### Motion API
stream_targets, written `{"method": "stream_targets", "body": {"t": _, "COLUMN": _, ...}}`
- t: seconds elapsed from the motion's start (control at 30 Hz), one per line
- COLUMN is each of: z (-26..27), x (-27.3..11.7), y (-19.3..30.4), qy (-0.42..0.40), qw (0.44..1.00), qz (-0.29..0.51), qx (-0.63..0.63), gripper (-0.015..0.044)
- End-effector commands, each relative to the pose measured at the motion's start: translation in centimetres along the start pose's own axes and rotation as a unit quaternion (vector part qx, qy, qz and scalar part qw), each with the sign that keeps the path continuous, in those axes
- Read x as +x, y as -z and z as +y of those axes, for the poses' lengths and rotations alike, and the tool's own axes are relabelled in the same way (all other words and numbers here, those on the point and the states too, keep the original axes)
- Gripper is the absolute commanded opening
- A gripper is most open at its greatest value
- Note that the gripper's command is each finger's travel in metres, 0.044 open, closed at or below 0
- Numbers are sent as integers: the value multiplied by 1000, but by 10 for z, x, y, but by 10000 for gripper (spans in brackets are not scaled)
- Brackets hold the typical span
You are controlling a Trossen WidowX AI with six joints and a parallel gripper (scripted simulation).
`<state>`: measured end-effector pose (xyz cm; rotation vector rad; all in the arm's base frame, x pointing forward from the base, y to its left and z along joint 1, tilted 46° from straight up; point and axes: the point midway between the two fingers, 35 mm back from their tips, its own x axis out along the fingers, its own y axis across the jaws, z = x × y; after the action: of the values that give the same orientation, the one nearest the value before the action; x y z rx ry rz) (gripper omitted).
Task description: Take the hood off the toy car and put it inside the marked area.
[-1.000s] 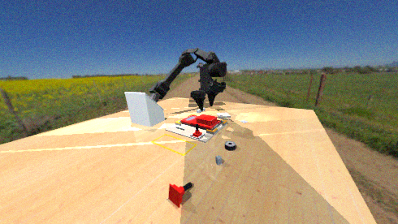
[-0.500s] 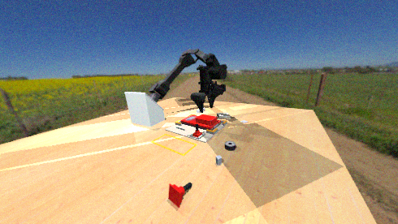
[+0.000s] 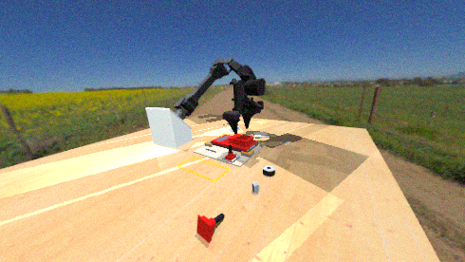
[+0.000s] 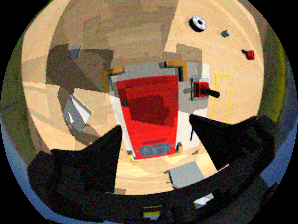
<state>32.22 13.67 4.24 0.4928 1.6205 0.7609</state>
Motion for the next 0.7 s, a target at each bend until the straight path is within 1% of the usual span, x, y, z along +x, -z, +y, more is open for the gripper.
{"method": "stream_targets", "body": {"t": 0.0, "z": 0, "x": 4, "y": 2, "qy": -2, "qw": 1000, "qz": 1, "qx": 4, "gripper": 440}}
{"method": "stream_targets", "body": {"t": 0.67, "z": 1, "x": 18, "y": 4, "qy": -3, "qw": 1000, "qz": 1, "qx": 4, "gripper": 440}}
